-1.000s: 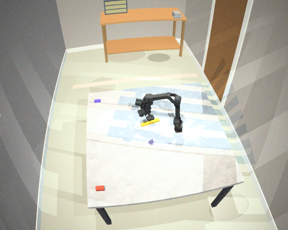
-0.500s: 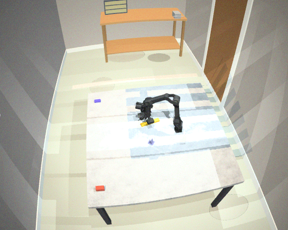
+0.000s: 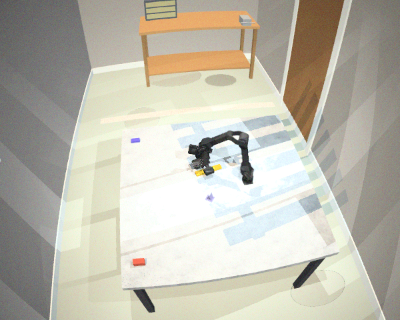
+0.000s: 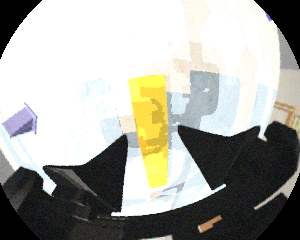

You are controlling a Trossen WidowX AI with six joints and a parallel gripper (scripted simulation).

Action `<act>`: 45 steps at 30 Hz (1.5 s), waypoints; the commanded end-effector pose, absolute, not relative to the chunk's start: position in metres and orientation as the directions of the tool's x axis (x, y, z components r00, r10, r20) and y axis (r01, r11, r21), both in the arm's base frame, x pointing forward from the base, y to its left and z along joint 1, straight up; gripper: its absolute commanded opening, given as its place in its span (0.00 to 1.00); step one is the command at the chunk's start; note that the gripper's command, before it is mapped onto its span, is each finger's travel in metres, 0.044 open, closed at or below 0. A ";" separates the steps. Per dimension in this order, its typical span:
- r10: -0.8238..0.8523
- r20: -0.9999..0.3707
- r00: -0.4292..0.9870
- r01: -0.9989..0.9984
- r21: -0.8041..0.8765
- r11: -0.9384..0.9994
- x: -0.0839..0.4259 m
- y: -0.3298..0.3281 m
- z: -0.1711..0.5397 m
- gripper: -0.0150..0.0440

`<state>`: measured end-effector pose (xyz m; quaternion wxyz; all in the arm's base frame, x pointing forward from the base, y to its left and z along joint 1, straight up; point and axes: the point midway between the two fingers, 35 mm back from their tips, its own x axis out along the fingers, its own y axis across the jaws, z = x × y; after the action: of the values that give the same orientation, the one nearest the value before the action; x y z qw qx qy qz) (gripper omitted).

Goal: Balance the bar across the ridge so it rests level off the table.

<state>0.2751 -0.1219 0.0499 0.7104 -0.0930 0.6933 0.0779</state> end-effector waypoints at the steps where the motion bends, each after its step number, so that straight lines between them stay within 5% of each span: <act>1: -0.012 -1.000 0.028 -0.237 -0.018 0.971 0.275 -0.121 0.048 0.79; 8: -0.012 -1.000 0.028 -0.237 -0.018 0.971 0.275 -0.121 0.048 0.79; 14: -0.018 -1.000 0.025 -0.240 -0.023 0.971 0.275 -0.122 0.049 0.52; 21: -0.018 -1.000 0.025 -0.240 -0.023 0.971 0.275 -0.122 0.049 0.44; 25: -0.017 -1.000 0.025 -0.239 -0.023 0.971 0.276 -0.122 0.055 0.26; 45: -0.015 -1.000 0.027 -0.238 -0.021 0.971 0.278 -0.123 0.105 0.25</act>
<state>0.2774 -0.1229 0.0973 0.7076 -0.0912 0.6961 0.0797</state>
